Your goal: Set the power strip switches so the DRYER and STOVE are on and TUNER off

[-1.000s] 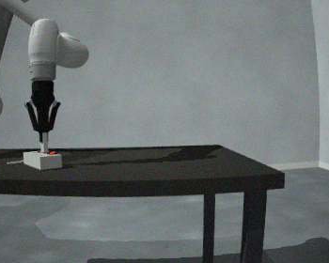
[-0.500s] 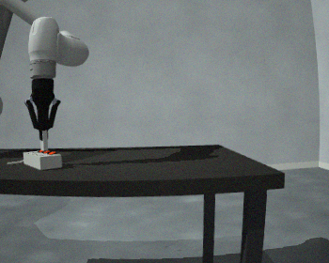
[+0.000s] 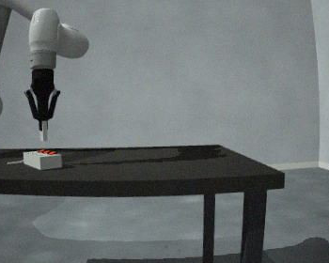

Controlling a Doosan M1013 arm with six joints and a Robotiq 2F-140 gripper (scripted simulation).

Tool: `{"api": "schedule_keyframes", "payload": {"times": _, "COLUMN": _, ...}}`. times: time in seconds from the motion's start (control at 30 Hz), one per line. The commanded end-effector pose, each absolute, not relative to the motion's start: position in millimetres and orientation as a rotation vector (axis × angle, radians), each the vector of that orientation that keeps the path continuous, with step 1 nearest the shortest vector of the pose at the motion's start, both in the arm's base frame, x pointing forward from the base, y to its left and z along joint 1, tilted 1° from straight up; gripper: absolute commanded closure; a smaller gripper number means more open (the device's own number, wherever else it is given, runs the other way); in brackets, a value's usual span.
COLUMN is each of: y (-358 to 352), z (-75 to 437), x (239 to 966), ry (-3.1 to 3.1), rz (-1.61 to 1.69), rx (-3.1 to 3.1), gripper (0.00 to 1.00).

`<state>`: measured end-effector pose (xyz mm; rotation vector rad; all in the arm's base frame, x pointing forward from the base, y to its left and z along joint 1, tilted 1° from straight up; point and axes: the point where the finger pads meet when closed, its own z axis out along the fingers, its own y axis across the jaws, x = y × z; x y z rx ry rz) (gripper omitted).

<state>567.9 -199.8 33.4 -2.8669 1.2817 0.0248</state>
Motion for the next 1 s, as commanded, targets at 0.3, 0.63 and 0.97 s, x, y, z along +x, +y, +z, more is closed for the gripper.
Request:
{"api": "schedule_keyframes", "payload": {"times": 0.3, "y": -199.8, "z": 34.2, "x": 567.9, "ry": 1.282, "rz": 0.025, "rx": -2.867, "gripper": 1.00}}
{"api": "schedule_keyframes", "payload": {"times": 0.63, "y": -199.3, "z": 34.4, "x": 567.7, "ry": 1.282, "rz": 0.025, "rx": -2.867, "gripper": 1.00}}
{"api": "schedule_keyframes", "payload": {"times": 0.97, "y": -156.6, "z": 47.6, "x": 547.9, "ry": 1.281, "rz": 0.025, "rx": -2.867, "gripper": 1.00}}
